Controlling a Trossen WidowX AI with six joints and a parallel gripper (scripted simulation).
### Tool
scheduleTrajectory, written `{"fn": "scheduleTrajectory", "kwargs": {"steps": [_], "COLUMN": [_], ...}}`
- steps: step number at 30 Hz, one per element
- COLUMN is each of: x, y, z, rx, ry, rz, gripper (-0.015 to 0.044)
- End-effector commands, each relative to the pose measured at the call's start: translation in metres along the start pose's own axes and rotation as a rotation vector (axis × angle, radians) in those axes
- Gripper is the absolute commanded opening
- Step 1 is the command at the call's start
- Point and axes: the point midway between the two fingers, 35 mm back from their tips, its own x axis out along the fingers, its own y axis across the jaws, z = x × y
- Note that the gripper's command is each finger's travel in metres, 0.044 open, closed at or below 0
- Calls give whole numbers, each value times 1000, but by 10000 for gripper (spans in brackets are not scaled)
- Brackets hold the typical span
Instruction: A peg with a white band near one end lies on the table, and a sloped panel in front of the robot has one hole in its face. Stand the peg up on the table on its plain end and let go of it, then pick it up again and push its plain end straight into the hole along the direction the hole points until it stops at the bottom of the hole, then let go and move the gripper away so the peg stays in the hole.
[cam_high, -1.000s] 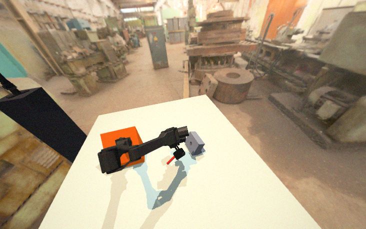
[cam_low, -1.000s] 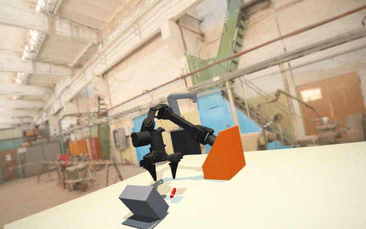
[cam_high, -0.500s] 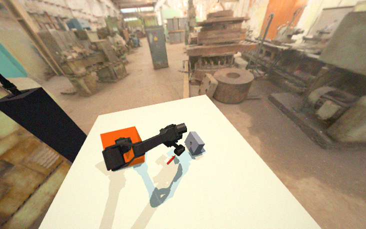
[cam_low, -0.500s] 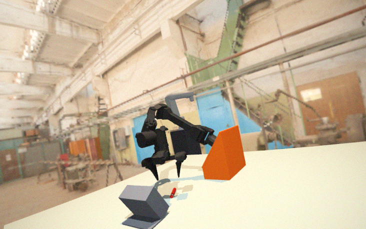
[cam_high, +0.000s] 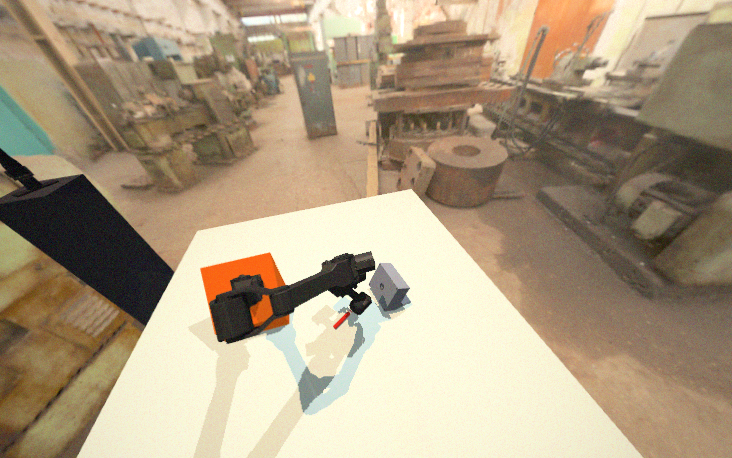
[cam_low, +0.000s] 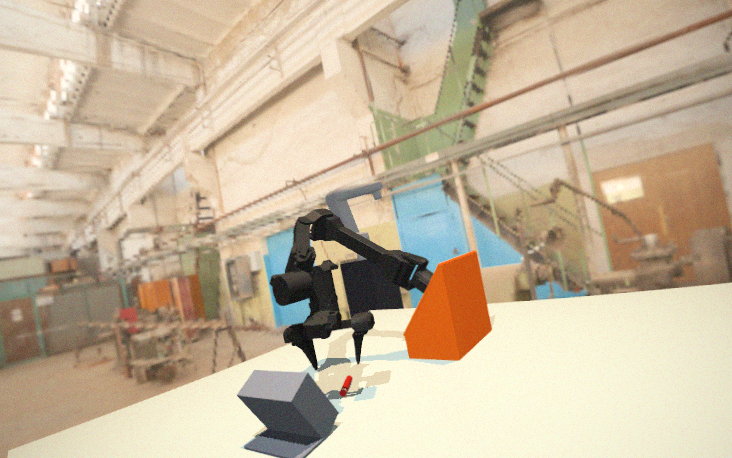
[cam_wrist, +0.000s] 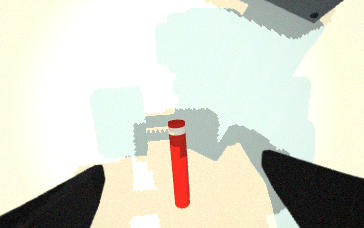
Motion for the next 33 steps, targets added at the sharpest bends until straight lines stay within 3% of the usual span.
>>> {"fn": "scheduleTrajectory", "kwargs": {"steps": [1,33], "x": [9,57], "y": [2,1], "z": [-1,-5], "rx": [-11,-12], "ry": [8,12], "rz": [4,-2], "gripper": [440,440]}}
